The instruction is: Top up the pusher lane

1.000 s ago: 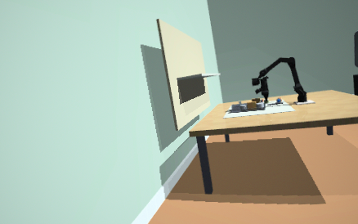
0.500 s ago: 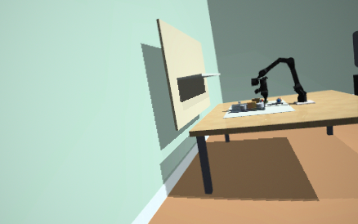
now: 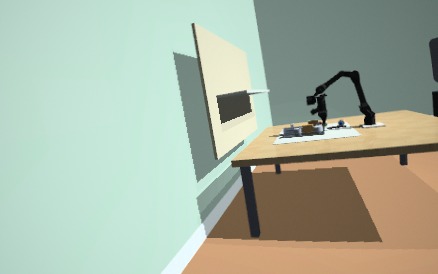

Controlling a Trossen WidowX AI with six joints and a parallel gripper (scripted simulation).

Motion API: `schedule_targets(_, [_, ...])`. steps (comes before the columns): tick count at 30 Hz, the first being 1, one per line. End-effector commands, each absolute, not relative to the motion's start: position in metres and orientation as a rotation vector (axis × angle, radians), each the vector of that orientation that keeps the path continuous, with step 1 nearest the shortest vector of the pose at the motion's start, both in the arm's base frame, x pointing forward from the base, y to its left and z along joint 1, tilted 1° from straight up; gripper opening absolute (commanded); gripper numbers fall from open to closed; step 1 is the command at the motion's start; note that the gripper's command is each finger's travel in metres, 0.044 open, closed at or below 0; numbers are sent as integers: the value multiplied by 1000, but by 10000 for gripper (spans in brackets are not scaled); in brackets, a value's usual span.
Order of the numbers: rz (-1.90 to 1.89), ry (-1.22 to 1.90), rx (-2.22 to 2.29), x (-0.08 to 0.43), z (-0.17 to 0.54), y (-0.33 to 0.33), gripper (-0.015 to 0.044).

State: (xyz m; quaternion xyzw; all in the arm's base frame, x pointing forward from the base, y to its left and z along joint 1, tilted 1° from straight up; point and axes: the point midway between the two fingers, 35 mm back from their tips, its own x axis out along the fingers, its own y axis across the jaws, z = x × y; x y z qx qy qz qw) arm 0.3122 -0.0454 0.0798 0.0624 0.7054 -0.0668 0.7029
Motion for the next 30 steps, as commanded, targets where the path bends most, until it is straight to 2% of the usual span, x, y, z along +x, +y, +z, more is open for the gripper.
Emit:
schedule_targets(1, [-147, 1551, 140, 319, 82, -46, 0])
schedule_targets(30, [-147, 1550, 140, 331, 83, -48, 0])
